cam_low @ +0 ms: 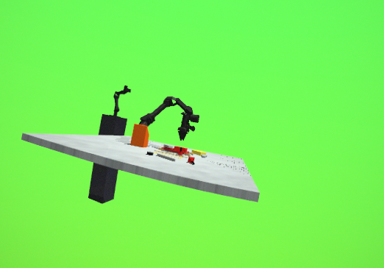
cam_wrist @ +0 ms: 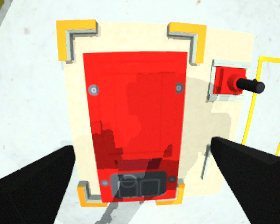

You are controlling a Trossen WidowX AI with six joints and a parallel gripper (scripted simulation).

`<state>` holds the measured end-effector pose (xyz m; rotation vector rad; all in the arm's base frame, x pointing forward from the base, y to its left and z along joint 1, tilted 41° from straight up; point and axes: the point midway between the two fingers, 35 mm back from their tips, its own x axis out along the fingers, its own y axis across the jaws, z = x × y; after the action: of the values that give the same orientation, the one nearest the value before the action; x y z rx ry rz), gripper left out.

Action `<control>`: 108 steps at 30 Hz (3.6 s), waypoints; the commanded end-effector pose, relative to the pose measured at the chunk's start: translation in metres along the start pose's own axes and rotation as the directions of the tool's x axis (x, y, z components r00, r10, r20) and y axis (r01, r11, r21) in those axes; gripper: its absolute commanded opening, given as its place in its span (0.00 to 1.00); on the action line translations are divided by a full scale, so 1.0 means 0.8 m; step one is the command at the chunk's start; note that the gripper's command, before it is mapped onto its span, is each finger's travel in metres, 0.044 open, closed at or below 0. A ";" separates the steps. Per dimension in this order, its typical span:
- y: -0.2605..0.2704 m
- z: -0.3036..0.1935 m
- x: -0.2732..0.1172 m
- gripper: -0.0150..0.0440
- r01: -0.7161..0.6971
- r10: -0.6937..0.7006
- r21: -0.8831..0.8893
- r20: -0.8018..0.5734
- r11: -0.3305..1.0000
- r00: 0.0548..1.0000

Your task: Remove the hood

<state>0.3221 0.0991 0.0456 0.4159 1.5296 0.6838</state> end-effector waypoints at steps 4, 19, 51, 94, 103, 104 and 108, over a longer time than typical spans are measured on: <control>-0.001 0.001 0.001 1.00 -0.010 0.010 0.019 0.002 1.000 1.000; -0.001 0.002 0.013 1.00 -0.010 0.010 0.019 0.002 1.000 1.000; 0.000 0.003 0.040 1.00 -0.011 0.011 0.019 0.002 1.000 1.000; 0.001 0.003 0.071 1.00 -0.013 0.013 0.019 0.002 1.000 1.000; 0.001 0.003 0.076 1.00 -0.013 0.013 0.019 0.002 1.000 1.000; 0.001 0.003 0.077 1.00 -0.013 0.013 0.019 0.002 1.000 1.000; 0.001 0.003 0.079 1.00 -0.013 0.013 0.019 0.002 1.000 1.000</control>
<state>0.3186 0.1392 -0.0011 0.4335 1.5340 0.6788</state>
